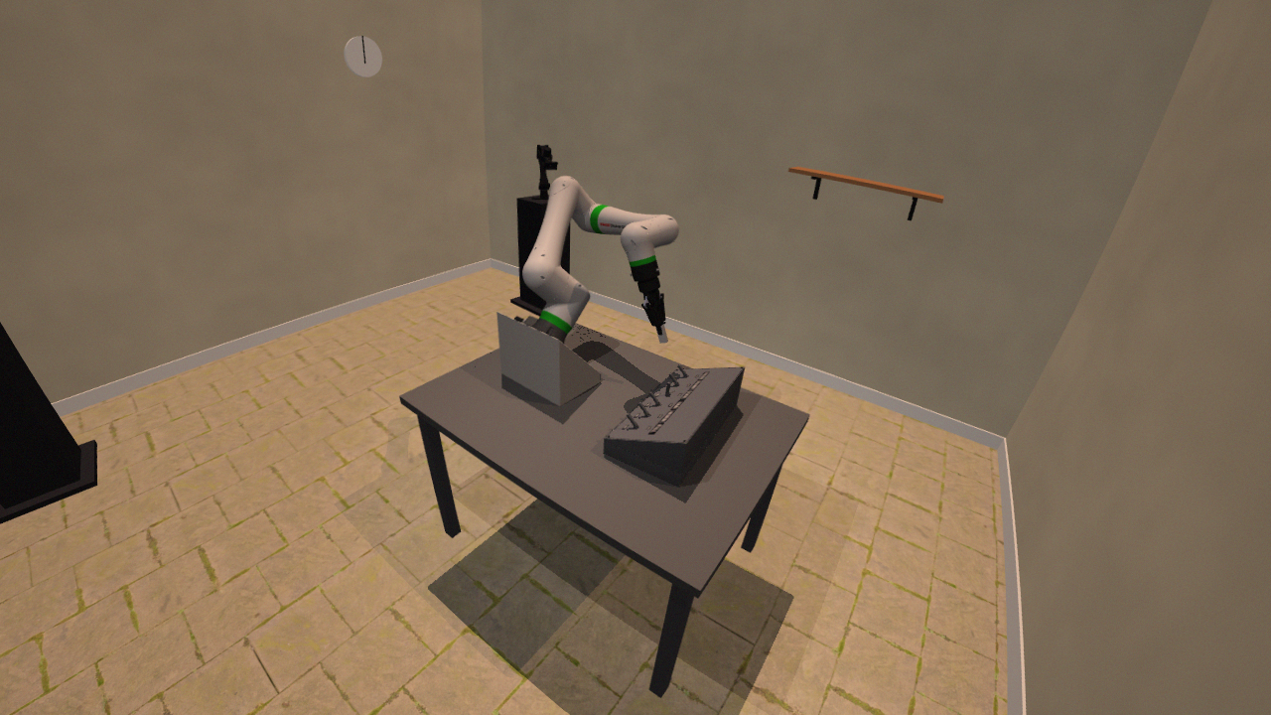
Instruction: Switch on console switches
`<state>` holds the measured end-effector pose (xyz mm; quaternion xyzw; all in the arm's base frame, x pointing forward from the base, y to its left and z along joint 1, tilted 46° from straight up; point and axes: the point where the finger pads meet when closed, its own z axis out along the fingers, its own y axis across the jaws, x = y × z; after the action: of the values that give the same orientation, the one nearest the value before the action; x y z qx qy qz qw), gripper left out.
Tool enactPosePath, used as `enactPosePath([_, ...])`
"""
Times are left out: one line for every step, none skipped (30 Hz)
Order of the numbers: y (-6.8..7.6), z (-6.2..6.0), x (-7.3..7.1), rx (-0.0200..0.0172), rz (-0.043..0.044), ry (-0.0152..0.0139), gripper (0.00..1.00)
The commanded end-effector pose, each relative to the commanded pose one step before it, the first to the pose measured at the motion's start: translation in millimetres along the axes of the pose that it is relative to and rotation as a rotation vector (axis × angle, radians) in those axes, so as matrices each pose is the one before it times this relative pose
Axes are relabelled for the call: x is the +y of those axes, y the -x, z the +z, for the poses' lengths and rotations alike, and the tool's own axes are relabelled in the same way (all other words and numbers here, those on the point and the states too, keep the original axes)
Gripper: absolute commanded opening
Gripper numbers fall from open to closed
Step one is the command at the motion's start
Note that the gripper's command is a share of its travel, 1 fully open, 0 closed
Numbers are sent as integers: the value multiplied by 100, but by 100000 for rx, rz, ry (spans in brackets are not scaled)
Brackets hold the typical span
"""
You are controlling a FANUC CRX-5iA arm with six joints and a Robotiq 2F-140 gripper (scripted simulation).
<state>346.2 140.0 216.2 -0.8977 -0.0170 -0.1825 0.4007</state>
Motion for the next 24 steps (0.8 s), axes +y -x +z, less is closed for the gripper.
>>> enactPosePath([-19, -1, 7, 35, 2, 16, 0])
enactPosePath([0, 18, 0, -8, 1, 8, 0])
enactPosePath([0, 26, 0, -11, 2, 12, 0])
enactPosePath([0, 36, 0, -15, 3, 16, 0])
enactPosePath([0, 46, 0, -19, 3, 21, 0])
enactPosePath([0, 56, 0, -23, 4, 26, 0])
enactPosePath([0, 68, 0, -27, 5, 31, 0])
enactPosePath([0, 80, -1, -32, 5, 36, 0])
enactPosePath([0, 0, 0, 0, 0, 0, 0])
enactPosePath([0, 0, 0, 0, 0, 0, 0])
enactPosePath([0, 92, -1, -37, 5, 42, 0])
enactPosePath([0, 116, -1, -22, 3, 24, 0])
enactPosePath([-1, 144, -1, 0, 0, 0, 0])
enactPosePath([0, 159, -1, 0, 0, 0, 0])
enactPosePath([1, 174, -1, 0, 0, 0, 0])
enactPosePath([-1, 190, -1, 0, 0, -1, 0])
enactPosePath([1, 203, -1, 0, 0, 1, 0])
enactPosePath([0, 218, -1, 0, 0, 0, 0])
enactPosePath([0, 232, -2, 0, 0, 0, 0])
enactPosePath([0, 245, -2, 0, 0, 0, 0])
enactPosePath([0, 257, -2, 0, 0, 0, 0])
enactPosePath([0, 269, -2, 0, 0, 0, 0])
enactPosePath([1, 279, -2, 0, 0, 1, 0])
enactPosePath([-1, 289, -2, 0, 0, -1, 0])
